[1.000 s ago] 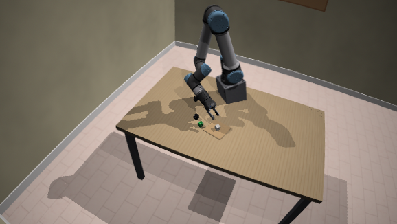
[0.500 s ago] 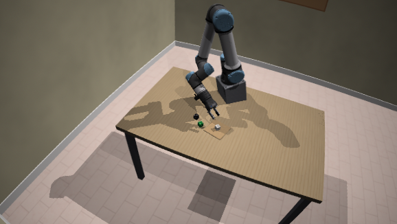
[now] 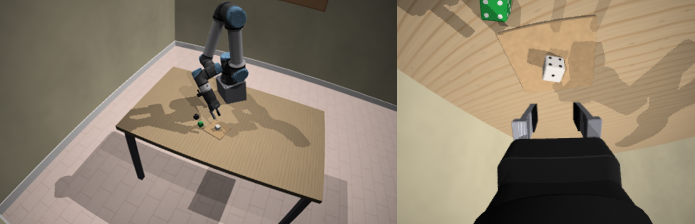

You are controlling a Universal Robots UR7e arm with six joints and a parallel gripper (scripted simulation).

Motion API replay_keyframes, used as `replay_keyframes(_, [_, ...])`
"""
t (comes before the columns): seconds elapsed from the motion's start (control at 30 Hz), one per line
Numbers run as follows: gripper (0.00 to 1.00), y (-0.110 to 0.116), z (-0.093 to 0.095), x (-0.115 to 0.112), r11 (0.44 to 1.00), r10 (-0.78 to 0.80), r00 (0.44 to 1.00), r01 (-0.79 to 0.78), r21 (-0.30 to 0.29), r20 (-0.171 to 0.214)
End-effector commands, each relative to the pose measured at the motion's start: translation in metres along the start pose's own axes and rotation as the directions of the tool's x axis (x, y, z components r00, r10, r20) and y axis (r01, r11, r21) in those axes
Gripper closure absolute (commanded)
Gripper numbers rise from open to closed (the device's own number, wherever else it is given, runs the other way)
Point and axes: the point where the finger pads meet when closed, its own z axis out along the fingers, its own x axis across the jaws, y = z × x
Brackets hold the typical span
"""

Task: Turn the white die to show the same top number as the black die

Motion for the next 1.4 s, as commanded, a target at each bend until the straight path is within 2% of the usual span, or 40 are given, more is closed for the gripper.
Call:
replay_keyframes(0.0, [0.13, 0.007, 0.003, 0.001, 0.985, 0.008, 1.0, -0.008, 0.173, -0.004])
replay_keyframes(0.03, [0.13, 0.007, 0.003, 0.001, 0.985, 0.008, 1.0, -0.008, 0.174, -0.004])
replay_keyframes(0.13, [0.13, 0.012, 0.004, 0.0, 0.967, 0.009, 1.0, -0.008, 0.256, 0.0])
replay_keyframes(0.2, [0.13, 0.012, 0.004, 0.0, 0.967, 0.009, 1.0, -0.008, 0.256, 0.0])
replay_keyframes(0.47, [0.13, 0.022, 0.007, 0.0, 0.892, 0.01, 1.0, -0.009, 0.451, -0.001])
replay_keyframes(0.7, [0.13, 0.03, 0.009, 0.0, 0.812, 0.01, 1.0, -0.009, 0.583, 0.001])
replay_keyframes(0.77, [0.13, 0.03, 0.009, 0.0, 0.812, 0.01, 1.0, -0.009, 0.583, 0.001])
replay_keyframes(1.07, [0.13, 0.037, 0.008, -0.001, 0.732, 0.0, 1.0, -0.007, 0.681, 0.01])
replay_keyframes(1.37, [0.13, 0.04, 0.008, -0.002, 0.713, -0.005, 1.0, -0.006, 0.701, 0.014])
